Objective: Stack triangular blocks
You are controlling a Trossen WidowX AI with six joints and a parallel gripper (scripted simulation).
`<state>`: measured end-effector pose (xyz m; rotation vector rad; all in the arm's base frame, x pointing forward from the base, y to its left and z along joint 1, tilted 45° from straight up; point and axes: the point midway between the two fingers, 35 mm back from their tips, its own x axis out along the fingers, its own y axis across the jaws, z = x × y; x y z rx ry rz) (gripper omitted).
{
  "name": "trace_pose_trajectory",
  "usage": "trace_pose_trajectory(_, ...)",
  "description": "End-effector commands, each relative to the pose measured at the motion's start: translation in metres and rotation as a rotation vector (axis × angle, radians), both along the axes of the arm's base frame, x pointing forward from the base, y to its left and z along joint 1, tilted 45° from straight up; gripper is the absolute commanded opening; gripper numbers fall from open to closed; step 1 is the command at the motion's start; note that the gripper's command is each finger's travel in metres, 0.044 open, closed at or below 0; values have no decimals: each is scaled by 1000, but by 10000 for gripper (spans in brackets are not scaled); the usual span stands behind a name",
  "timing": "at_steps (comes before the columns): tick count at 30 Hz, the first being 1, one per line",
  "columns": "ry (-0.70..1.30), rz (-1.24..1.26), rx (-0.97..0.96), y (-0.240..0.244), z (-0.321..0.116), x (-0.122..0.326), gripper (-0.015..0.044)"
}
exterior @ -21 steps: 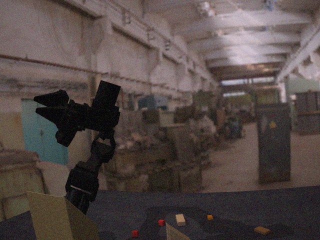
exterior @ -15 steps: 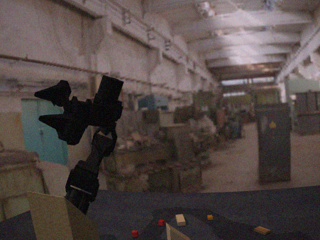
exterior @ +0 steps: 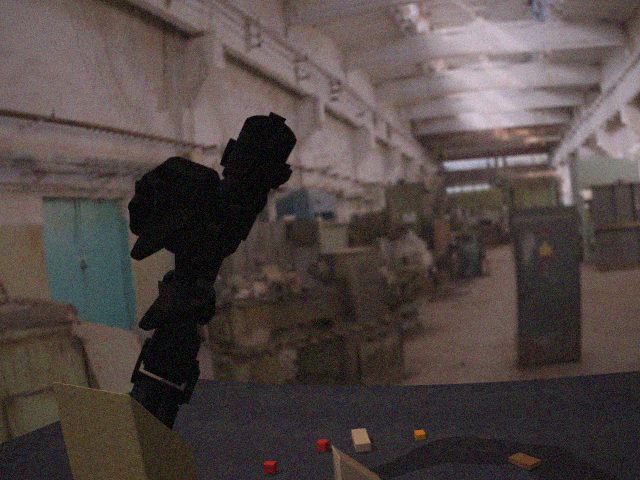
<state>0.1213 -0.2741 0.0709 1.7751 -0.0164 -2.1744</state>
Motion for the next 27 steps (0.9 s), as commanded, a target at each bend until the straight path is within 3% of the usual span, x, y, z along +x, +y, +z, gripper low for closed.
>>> trace_pose_trajectory(1,-55,502,404,23,-36,60,440)
trace_pose_trajectory(8,-266,966,775,62,-70,116,440)
trace_pose_trajectory(14,-559,1269,989,96,-94,158,440)
trace_pose_trajectory(21,-954,1476,1074,130,-120,199,440)
trace_pose_trajectory(27,-984,1486,1073,132,-122,202,440)
